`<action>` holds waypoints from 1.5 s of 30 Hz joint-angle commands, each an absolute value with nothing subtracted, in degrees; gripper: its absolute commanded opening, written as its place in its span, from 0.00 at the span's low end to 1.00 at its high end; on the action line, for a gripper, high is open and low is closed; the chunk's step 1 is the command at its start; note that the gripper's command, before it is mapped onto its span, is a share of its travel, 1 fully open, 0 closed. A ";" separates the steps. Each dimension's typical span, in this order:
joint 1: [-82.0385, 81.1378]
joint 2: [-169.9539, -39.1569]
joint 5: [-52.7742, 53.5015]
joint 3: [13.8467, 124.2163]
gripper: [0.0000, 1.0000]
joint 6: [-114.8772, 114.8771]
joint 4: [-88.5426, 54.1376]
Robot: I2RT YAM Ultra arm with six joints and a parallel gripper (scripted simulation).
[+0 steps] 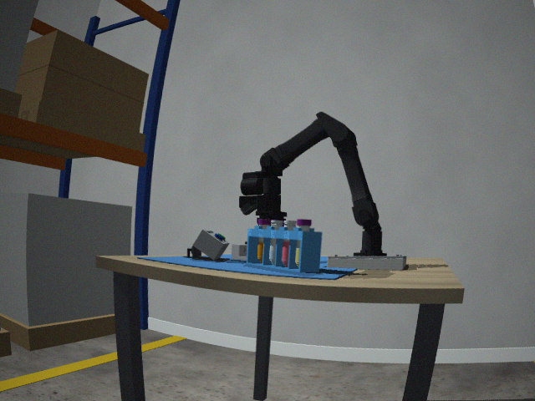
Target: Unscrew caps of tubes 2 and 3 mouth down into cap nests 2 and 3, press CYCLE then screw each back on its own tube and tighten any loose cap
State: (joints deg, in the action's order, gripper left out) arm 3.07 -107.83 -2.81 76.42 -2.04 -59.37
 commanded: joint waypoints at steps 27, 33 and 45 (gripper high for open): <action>3.31 -109.68 -2.72 73.75 0.00 -2.51 -51.28; 3.40 -109.77 -2.72 73.85 0.00 -2.60 -51.29; 3.44 -110.00 -2.72 73.93 0.00 -2.64 -51.13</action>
State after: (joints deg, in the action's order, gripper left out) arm 3.42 -110.32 -2.76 73.38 -2.52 -51.66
